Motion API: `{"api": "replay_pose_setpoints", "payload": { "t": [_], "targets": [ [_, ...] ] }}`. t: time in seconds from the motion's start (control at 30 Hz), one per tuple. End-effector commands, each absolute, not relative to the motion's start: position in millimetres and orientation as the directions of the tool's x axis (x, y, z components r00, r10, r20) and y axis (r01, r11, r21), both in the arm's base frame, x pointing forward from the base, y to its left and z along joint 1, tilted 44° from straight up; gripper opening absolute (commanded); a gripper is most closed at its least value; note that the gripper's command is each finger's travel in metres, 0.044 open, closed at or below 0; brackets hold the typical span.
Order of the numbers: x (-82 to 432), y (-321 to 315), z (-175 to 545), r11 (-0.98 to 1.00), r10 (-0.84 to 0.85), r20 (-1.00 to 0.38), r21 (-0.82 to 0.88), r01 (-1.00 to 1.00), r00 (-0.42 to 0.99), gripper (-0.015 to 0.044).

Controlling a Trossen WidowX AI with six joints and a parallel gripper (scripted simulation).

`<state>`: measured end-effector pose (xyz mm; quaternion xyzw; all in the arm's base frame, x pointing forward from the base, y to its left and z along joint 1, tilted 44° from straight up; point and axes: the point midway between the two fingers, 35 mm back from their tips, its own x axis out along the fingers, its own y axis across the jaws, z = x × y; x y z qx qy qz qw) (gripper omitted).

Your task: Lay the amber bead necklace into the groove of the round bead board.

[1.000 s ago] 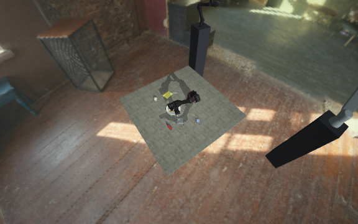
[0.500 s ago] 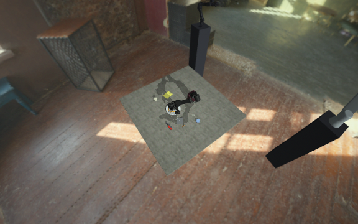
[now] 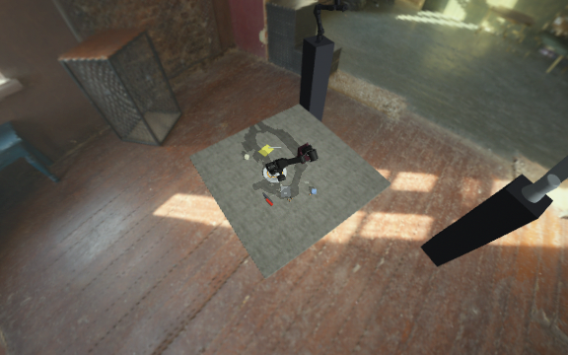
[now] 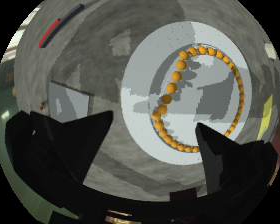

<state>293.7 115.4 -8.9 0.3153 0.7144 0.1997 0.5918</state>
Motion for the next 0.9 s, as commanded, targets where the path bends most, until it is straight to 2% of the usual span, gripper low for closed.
{"api": "replay_pose_setpoints", "payload": {
  "t": [0.0, 0.03, 0.43, 0.87],
  "targets": [
    [294, 115, -8, 0.721, 0.688, -0.718, 0.661, 0.209, -0.1, 0.044],
    [294, 115, -8, 0.721, 0.688, -0.718, 0.661, 0.209, -0.1, 0.044],
    [349, 77, -9, 0.678, 0.687, -0.72, 0.585, 0.446, -0.098, 0.0125],
    [350, 85, -14, 0.678, 0.687, -0.721, 0.592, 0.435, -0.09, 0.012]
  ]
}}
